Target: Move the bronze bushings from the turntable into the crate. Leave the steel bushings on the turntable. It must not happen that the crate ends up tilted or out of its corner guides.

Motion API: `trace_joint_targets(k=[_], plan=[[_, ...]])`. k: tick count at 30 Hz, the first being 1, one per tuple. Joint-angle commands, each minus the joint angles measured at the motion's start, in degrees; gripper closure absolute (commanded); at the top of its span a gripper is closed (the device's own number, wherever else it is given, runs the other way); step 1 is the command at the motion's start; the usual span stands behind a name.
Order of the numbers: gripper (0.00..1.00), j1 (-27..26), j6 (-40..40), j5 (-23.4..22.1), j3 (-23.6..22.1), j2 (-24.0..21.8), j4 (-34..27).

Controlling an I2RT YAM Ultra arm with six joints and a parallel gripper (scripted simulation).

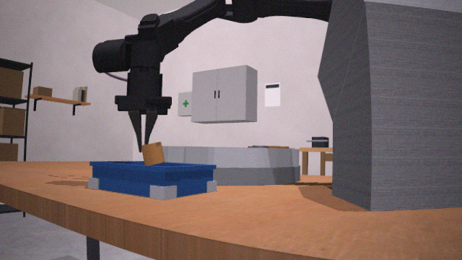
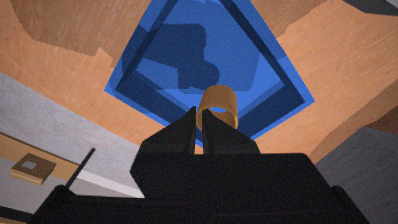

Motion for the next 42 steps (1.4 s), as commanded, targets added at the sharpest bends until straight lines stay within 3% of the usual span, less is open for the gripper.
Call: trace_joint_targets(k=[1,19,42], plan=[[1.00,1.56,-1.20,0.78,2.13,0.54,1.59],[1.00,-0.37,-3.81,0.47,3.72,3.54,4.74],[1.00,-0.54,-4.06,0.41,3.90,3.18,4.35]])
